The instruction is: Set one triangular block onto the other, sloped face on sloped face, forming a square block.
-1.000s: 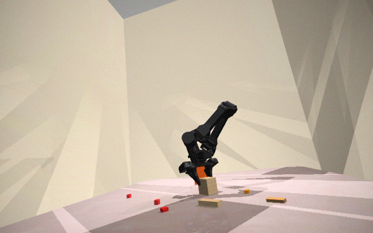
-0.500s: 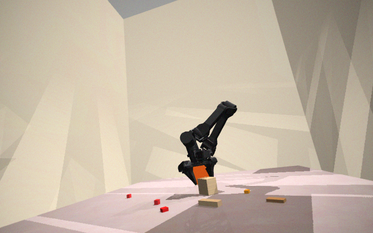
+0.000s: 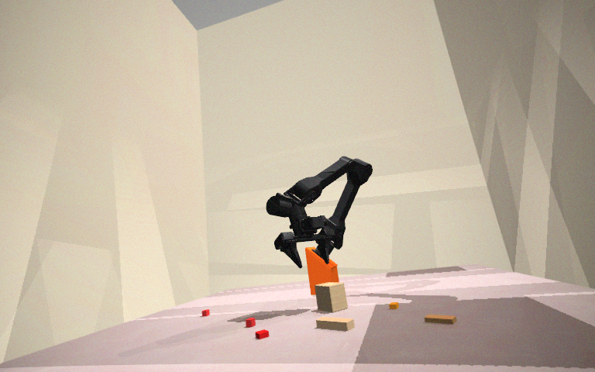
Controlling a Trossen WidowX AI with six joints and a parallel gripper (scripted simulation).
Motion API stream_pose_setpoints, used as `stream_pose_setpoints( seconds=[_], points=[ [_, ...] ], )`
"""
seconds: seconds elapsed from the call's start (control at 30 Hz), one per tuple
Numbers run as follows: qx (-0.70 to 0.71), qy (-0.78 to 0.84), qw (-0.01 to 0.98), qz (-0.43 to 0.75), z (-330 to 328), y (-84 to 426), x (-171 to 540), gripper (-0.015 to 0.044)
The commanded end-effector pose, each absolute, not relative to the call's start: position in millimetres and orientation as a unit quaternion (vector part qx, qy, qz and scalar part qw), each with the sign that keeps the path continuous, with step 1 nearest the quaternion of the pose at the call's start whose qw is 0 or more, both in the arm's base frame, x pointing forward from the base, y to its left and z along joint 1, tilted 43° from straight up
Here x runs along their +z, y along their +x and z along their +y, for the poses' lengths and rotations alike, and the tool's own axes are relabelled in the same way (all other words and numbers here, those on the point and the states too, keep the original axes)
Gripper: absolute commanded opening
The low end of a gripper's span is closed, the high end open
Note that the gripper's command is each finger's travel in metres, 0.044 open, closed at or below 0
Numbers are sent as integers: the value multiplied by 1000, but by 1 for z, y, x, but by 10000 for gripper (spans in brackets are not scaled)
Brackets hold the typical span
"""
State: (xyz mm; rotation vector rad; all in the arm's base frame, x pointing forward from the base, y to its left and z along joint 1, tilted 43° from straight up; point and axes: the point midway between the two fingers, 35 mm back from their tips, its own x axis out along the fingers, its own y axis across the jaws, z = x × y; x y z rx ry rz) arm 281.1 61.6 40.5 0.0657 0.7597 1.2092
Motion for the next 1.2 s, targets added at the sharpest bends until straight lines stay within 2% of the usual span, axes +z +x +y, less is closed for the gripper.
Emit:
stream_pose_setpoints(
  seconds=[0.0,1.17],
  points=[
    [559,31,757,338,42,275,60,440],
    [555,31,758,342,46,278,54,440]
  ],
)
